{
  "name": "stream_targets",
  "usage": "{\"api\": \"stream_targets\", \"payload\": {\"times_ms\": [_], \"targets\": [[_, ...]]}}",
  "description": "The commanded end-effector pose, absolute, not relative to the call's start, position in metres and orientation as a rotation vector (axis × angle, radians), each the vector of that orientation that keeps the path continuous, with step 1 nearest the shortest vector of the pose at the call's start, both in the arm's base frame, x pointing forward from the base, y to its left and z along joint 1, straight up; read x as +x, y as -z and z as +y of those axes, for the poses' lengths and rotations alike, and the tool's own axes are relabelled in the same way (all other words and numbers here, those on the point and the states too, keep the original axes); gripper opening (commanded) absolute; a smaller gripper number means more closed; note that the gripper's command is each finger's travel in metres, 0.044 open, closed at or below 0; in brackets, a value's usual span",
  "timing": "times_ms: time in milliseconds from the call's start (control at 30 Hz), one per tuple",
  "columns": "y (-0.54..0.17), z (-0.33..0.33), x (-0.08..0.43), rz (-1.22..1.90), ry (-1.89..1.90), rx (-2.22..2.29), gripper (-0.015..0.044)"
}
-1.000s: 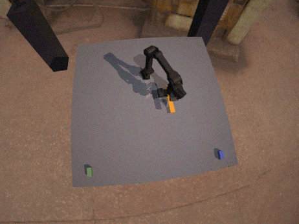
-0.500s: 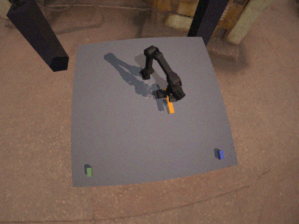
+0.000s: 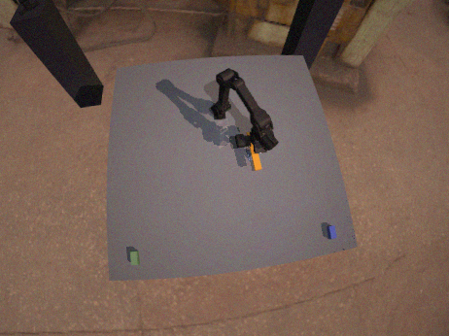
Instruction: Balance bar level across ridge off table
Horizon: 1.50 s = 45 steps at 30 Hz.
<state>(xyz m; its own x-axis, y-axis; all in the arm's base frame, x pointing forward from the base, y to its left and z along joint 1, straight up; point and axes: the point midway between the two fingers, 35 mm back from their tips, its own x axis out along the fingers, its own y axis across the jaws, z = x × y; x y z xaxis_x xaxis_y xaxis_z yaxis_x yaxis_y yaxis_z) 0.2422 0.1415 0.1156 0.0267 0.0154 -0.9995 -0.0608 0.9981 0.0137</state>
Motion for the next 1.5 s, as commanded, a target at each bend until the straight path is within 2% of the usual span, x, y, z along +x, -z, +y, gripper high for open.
{"api": "stream_targets", "payload": {"times_ms": [0,1467], "targets": [[-0.1146,0.1414,0.2422,1.547,-0.057,-0.037,0.0],[-0.1109,0.1415,0.2425,1.547,-0.057,-0.037,0.0]]}}
